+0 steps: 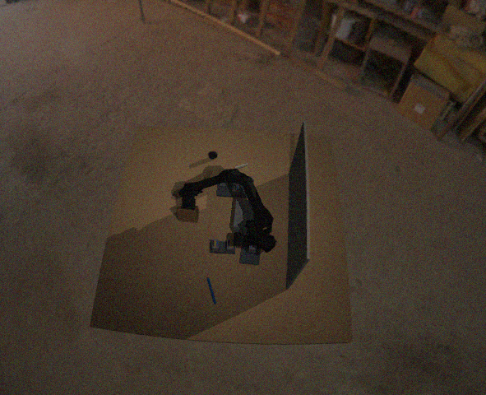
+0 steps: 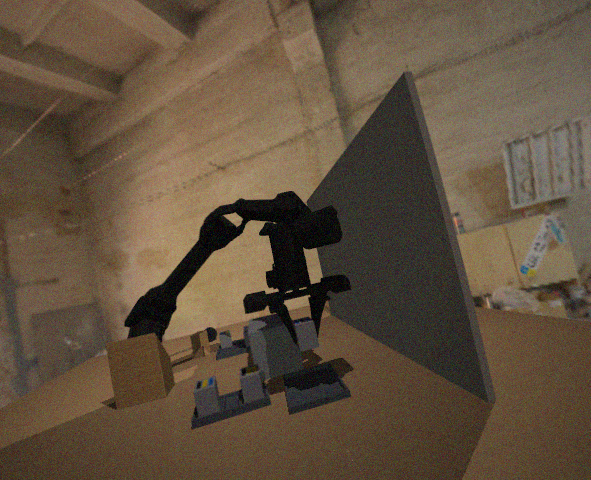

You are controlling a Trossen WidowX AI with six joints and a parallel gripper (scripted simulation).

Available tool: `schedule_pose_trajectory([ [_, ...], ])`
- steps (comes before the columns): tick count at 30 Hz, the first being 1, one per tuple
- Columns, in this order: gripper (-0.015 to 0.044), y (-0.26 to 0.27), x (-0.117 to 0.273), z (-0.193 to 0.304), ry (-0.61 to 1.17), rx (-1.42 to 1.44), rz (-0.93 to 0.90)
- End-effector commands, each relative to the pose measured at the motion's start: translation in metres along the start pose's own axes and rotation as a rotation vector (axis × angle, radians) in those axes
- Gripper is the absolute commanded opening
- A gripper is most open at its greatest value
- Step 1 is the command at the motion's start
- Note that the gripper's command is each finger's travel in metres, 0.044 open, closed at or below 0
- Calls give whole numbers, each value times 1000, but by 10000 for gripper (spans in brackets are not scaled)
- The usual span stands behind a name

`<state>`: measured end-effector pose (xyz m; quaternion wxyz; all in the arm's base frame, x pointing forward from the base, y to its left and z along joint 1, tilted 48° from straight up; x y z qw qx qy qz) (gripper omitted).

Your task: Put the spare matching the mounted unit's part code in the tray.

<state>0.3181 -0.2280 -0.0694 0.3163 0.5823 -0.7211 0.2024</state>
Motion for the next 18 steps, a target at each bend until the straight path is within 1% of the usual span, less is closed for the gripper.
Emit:
schedule_pose_trajectory([
  [1,0,1,-4,0,-6,-8,4],
  [18,0,1,-20,0,-7,-7,4],
])
Point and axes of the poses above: the point midway between the two fingers, 35 mm back from their tips, its own x axis back along the fingers, its own y axis across the jaws, z = x × y, the point moved 6 cm from there along x, back along the fingers, and after that the axes turned 7 degrees about -x, right-handed, at the moved point
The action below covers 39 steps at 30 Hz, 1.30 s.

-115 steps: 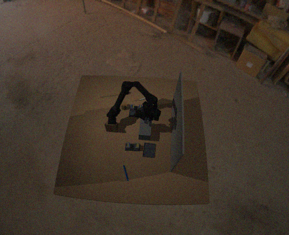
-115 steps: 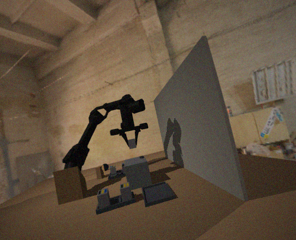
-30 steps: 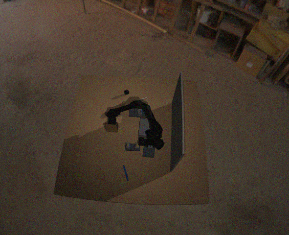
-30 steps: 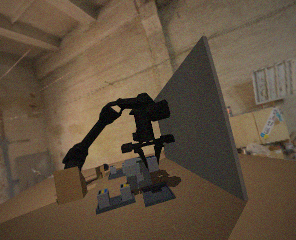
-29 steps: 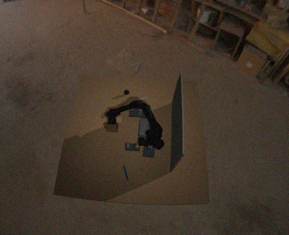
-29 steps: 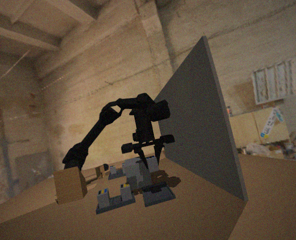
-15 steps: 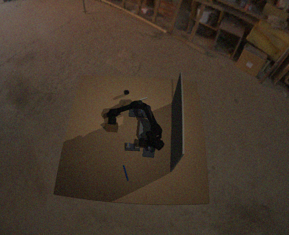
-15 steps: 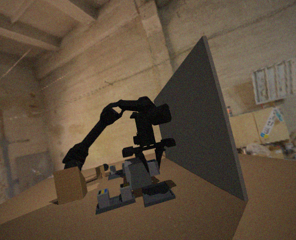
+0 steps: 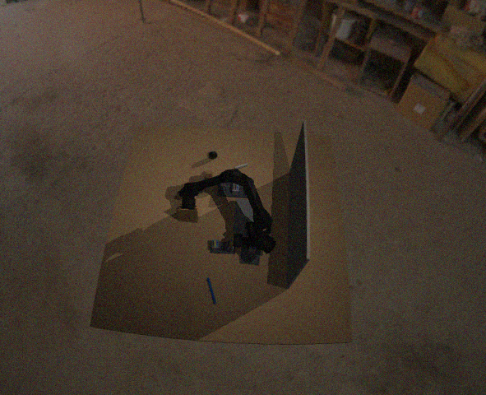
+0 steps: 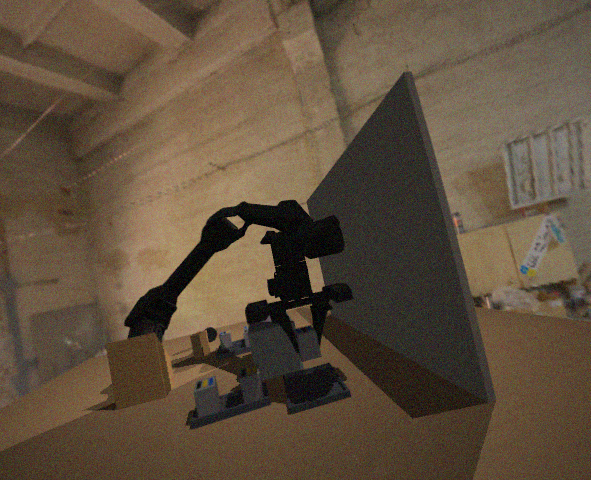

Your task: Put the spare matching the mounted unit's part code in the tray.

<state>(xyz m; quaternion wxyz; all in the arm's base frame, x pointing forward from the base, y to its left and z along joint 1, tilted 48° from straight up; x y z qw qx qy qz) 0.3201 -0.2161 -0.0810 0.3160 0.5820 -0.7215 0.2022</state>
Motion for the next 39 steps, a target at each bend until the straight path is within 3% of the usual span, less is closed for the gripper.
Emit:
schedule_pose_trajectory([
  [1,0,1,-4,0,-6,-7,3],
  [39,0,4,-39,-2,-10,-6,2],
])
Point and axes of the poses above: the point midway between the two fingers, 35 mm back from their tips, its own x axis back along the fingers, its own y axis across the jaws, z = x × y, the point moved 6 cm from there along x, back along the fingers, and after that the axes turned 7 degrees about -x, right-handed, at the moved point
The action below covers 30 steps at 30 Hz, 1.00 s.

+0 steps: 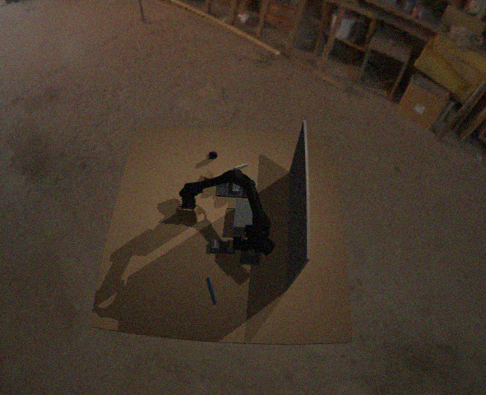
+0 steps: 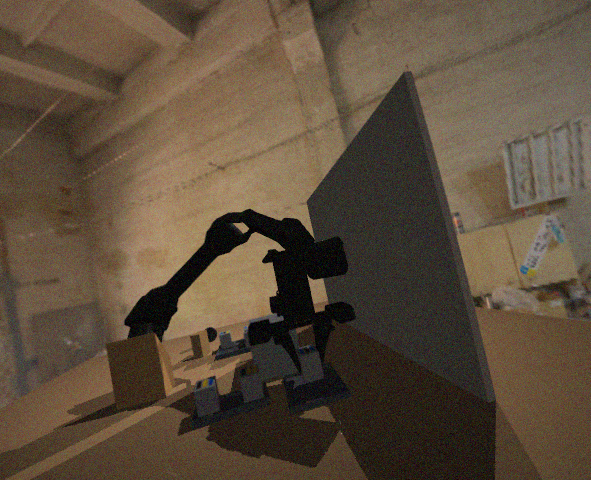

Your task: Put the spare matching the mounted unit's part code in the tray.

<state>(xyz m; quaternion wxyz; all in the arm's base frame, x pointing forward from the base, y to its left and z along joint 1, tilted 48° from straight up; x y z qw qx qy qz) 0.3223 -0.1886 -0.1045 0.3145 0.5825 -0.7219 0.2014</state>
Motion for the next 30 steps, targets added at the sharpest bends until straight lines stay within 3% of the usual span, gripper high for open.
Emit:
schedule_pose_trajectory([
  [1,0,1,-4,0,-6,-7,2],
  [7,0,2,-9,-1,-7,-7,2],
  [24,440,1,-7,-1,-1,1,-1],
  [26,440,-1,5,0,0,0,0],
  [30,440,-1,74,1,1,-6,1],
])
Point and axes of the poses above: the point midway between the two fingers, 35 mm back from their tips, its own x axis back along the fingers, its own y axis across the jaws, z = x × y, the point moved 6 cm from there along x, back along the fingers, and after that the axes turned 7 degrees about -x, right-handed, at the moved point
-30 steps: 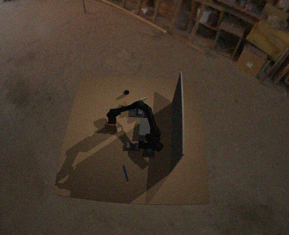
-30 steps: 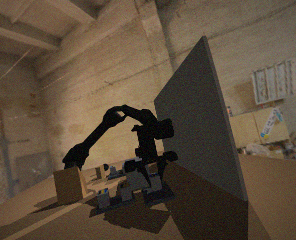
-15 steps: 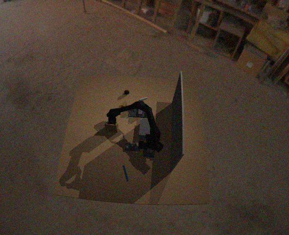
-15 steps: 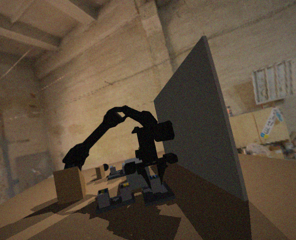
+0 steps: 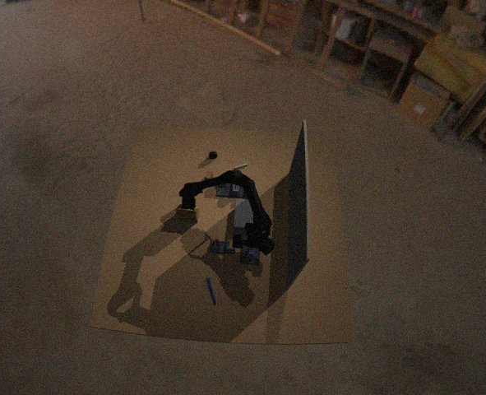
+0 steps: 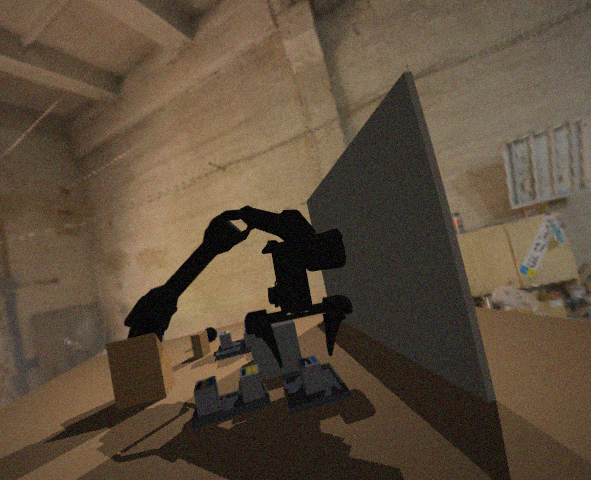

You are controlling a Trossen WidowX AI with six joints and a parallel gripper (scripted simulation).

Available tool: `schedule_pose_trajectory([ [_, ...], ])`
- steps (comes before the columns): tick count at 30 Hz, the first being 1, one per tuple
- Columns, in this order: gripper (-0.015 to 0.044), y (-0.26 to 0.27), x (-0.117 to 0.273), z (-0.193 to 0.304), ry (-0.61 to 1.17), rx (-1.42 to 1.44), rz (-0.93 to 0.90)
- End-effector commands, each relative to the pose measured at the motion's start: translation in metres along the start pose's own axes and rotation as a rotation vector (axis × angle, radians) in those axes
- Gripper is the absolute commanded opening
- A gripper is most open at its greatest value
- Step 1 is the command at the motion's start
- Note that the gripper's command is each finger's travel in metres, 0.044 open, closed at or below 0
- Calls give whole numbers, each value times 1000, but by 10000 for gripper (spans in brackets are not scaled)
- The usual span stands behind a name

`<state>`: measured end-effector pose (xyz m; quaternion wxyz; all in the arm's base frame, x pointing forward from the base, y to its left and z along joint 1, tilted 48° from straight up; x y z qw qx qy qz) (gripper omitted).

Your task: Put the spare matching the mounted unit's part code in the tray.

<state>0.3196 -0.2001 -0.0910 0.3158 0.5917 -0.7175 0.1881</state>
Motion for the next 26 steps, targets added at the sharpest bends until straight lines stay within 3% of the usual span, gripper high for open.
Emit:
schedule_pose_trajectory([
  [1,440,1,70,2,14,6,29],
  [3,440,4,83,1,12,5,29],
  [26,440,2,80,2,14,0,47],
])
Point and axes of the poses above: the point midway between the two fingers, 35 mm back from their tips, its own x axis back along the fingers, its own y axis across the jaws, z = x × y, the point moved 6 cm from there along x, back along the fingers, and after that the axes turned 7 degrees about -x, right-handed, at the moved point
